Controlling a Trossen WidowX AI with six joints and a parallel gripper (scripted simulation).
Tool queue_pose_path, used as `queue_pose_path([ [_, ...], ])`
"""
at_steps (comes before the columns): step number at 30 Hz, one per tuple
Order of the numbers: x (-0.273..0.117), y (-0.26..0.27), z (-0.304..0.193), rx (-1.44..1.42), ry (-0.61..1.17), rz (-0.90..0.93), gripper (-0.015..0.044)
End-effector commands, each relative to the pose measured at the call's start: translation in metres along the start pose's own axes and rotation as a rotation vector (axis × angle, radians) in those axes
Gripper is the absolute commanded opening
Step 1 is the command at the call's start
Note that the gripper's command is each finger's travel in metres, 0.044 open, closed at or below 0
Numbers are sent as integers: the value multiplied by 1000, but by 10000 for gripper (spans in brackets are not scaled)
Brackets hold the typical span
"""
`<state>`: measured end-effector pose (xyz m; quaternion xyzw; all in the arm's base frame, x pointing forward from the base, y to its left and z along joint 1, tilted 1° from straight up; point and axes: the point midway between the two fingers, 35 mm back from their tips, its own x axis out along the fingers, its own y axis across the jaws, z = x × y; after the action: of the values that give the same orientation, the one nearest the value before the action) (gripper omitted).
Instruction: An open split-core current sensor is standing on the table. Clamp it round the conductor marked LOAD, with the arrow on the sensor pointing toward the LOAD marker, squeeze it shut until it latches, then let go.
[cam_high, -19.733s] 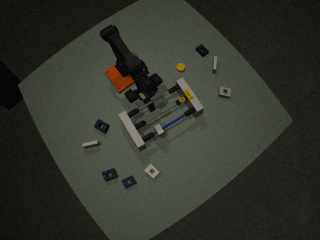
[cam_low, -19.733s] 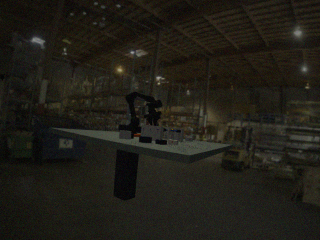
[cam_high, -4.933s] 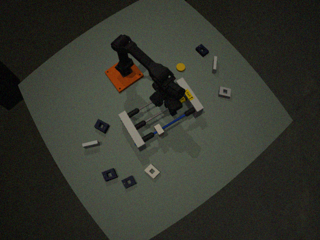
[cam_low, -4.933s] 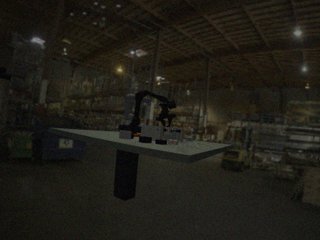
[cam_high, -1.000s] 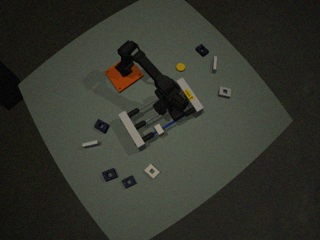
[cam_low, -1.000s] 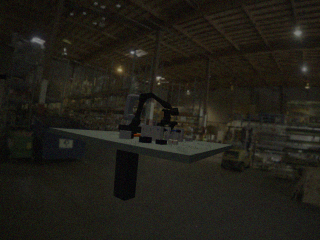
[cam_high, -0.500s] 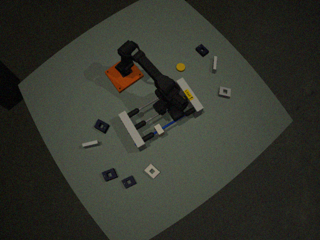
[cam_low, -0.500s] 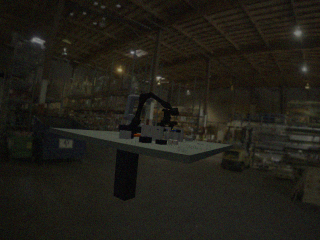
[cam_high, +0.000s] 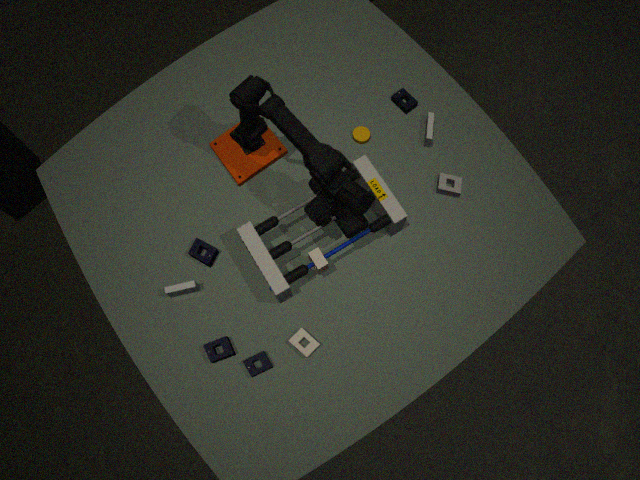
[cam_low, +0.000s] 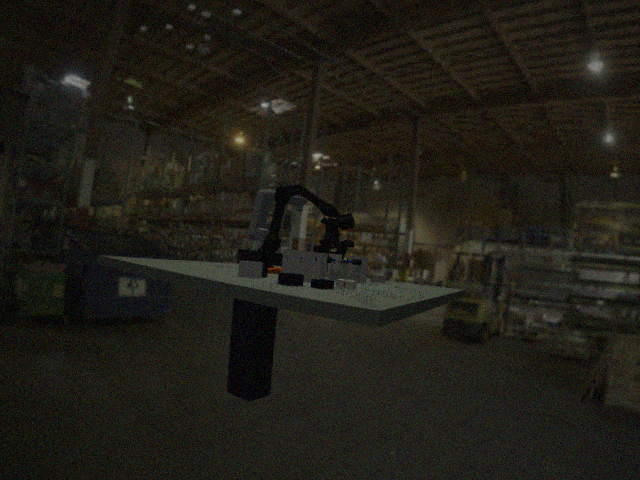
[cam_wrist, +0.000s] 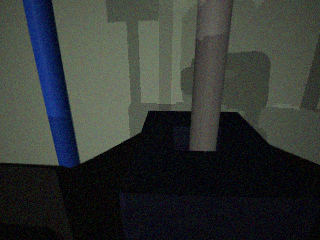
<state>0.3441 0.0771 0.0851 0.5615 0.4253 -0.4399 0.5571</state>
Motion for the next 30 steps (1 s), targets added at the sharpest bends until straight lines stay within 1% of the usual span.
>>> queue_pose_path([
  [1, 0, 0, 0, 0, 0, -3, 0],
  [6, 0, 0, 0, 0, 0, -3, 0],
  [23, 0, 0, 0, 0, 0, -11, 440],
  [26, 1, -1, 0, 0, -2, -7, 361],
  [27, 1, -1, 0, 0, -2, -7, 345],
  [30, 1, -1, 0, 0, -2, -7, 325],
])
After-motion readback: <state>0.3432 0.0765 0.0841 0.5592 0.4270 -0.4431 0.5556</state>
